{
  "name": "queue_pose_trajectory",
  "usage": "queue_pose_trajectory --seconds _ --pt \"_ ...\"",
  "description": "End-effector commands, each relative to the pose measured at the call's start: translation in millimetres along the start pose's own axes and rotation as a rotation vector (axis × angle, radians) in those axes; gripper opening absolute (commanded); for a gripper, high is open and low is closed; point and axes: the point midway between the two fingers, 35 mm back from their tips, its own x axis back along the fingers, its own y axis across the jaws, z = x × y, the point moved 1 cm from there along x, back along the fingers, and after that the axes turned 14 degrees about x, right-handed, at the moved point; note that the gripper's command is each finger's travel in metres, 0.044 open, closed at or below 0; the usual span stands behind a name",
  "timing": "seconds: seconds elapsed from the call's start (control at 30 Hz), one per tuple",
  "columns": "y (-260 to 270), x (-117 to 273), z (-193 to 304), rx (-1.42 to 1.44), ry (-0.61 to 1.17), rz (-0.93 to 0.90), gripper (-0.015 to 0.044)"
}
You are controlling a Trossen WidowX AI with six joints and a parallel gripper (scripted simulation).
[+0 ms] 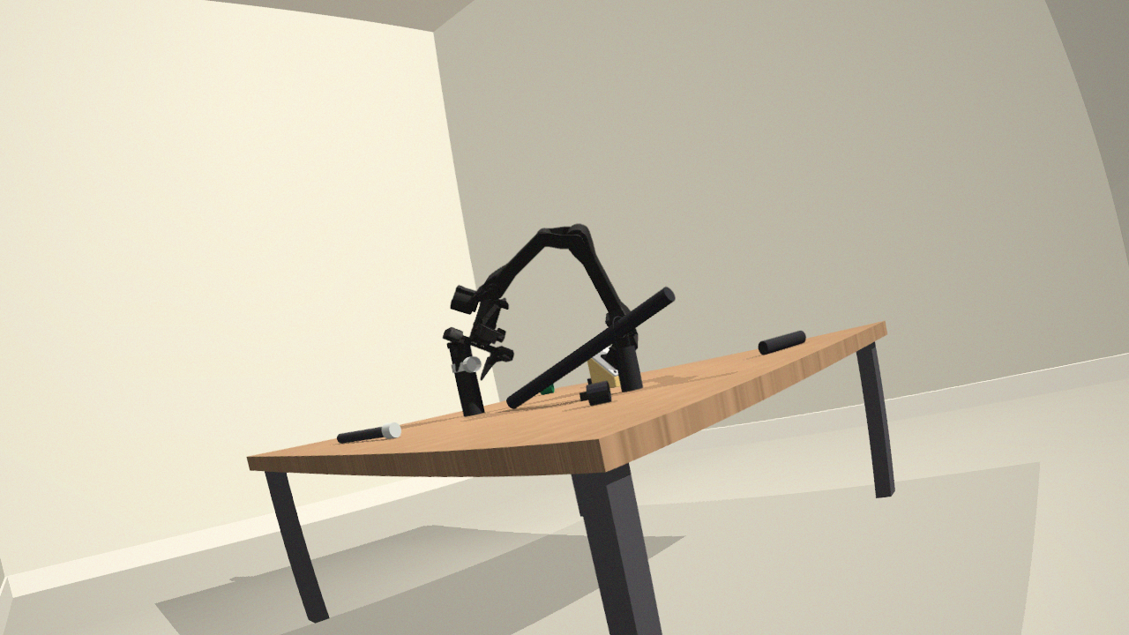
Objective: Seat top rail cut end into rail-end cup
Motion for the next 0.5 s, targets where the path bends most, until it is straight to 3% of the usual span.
queue_pose_trajectory --seconds 0.0,0.17,0.27,0.37,0.47 --pt "0.8 -1.4 -0.3 -0.005 -0.004 0.0 0.023" --pt "0.8 -1.4 -0.3 -0.005 -0.004 0.0 0.0099" --pt "0.8 -1.4 -0.3 -0.005 -0.004 0.0 0.0079" --pt "2.3 -0.6 -0.4 0.011 -0.013 0.001 0.0" --pt "5.0 1.0 -0.8 0.039 -0.029 0.005 0.0"
